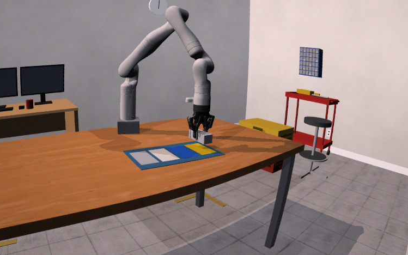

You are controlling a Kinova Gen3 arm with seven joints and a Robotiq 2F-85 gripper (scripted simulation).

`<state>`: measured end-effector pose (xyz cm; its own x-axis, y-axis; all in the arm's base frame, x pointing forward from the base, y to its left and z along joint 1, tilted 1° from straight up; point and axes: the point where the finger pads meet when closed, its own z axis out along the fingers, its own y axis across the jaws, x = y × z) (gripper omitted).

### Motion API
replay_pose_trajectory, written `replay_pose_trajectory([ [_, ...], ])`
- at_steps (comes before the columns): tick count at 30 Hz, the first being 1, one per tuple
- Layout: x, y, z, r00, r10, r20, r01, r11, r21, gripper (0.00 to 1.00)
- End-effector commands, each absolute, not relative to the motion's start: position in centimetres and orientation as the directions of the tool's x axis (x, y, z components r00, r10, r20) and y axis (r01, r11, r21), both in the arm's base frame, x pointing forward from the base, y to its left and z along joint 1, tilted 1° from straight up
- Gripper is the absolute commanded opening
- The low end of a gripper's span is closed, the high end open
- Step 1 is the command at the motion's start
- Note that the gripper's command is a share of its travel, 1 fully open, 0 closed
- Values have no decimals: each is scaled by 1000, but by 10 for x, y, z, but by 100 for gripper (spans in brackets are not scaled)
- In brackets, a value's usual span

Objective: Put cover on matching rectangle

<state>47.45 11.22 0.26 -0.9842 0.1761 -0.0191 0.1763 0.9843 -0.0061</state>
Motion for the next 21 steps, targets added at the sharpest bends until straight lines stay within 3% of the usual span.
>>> replay_pose_trajectory([
  [1, 478, 112, 1, -982, 185, -25, 186, 983, -5, 0],
  [21, 480, 112, -23, -982, 185, -29, 186, 983, -4, 0],
])
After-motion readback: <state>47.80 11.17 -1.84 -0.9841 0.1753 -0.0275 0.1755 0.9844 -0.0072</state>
